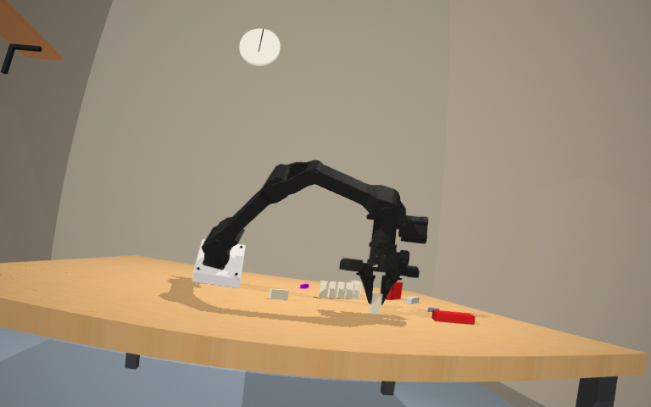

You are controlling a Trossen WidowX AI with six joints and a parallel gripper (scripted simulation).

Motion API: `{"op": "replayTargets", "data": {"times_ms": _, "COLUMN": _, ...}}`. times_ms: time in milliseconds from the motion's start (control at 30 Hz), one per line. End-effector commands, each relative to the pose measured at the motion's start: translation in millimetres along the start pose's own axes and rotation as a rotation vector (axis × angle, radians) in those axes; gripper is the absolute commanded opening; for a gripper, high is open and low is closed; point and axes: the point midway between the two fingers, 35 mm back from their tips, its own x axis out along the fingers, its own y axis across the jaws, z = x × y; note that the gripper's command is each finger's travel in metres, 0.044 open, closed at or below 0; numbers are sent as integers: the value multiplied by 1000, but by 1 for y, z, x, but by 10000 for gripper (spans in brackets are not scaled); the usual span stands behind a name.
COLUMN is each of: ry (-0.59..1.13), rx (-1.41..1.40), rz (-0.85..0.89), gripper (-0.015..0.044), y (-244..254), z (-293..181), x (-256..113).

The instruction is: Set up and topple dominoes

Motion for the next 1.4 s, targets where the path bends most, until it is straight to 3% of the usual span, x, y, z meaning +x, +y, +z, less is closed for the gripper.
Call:
{"op": "replayTargets", "data": {"times_ms": 0, "ry": 2, "rx": -2, "rz": 3, "gripper": 107, "y": 0, "z": 0, "x": 0}}
{"op": "replayTargets", "data": {"times_ms": 200, "ry": 2, "rx": -5, "rz": 4, "gripper": 107, "y": 1, "z": 0, "x": -3}}
{"op": "replayTargets", "data": {"times_ms": 400, "ry": -17, "rx": -114, "rz": 38, "gripper": 107, "y": 0, "z": -1, "x": -85}}
{"op": "replayTargets", "data": {"times_ms": 600, "ry": -18, "rx": -151, "rz": 43, "gripper": 107, "y": -1, "z": -4, "x": -96}}
{"op": "replayTargets", "data": {"times_ms": 933, "ry": 25, "rx": -1352, "rz": 53, "gripper": 107, "y": -39, "z": -153, "x": -129}}
{"op": "replayTargets", "data": {"times_ms": 1133, "ry": 19, "rx": -1965, "rz": 30, "gripper": 107, "y": -86, "z": -211, "x": -135}}
{"op": "replayTargets", "data": {"times_ms": 1200, "ry": 17, "rx": -2093, "rz": 20, "gripper": 107, "y": -97, "z": -221, "x": -136}}
{"op": "replayTargets", "data": {"times_ms": 1367, "ry": 17, "rx": -2107, "rz": 18, "gripper": 107, "y": -99, "z": -222, "x": -136}}
